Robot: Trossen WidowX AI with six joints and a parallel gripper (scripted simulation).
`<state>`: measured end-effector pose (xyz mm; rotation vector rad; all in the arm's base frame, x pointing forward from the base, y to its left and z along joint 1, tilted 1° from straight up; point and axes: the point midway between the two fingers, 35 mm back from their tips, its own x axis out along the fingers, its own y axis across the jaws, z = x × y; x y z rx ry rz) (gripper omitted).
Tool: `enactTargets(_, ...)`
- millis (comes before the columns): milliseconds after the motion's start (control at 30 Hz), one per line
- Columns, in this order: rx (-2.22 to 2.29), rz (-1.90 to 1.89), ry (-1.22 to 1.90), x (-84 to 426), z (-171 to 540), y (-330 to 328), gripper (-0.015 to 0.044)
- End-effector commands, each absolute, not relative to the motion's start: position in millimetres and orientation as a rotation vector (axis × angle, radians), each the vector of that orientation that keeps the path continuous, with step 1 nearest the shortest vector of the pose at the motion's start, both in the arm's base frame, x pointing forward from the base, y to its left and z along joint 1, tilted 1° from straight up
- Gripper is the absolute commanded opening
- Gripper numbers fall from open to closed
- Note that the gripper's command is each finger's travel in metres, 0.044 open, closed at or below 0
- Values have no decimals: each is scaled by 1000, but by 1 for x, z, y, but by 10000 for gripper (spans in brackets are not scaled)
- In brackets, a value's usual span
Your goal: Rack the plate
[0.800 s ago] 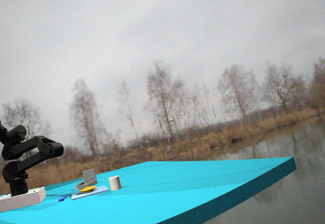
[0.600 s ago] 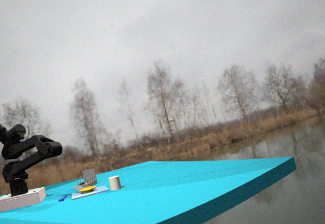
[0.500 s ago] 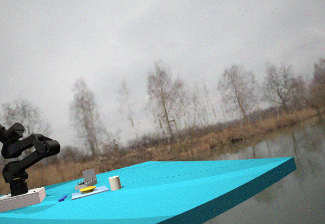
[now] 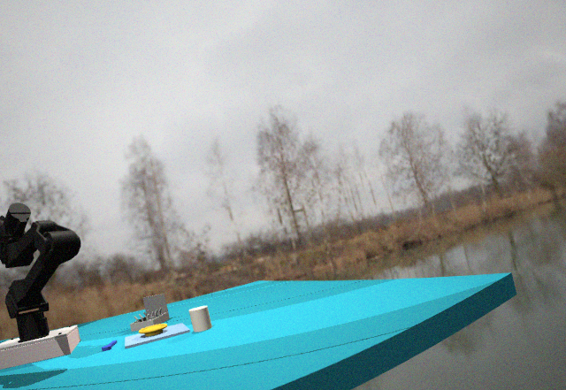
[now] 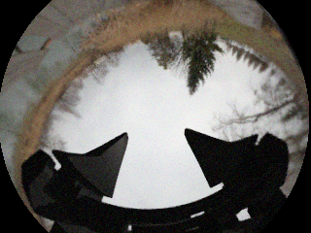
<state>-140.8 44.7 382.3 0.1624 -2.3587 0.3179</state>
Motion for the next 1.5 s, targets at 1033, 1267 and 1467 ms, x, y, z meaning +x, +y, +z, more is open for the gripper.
enactTargets(1033, -734, 1067, -1861, -68, 357, 253, 400)
enactTargets(1267, -864, 1153, -1654, -31, 343, 282, 400)
enactTargets(1467, -955, 1206, -1458, 6, 329, 300, 400)
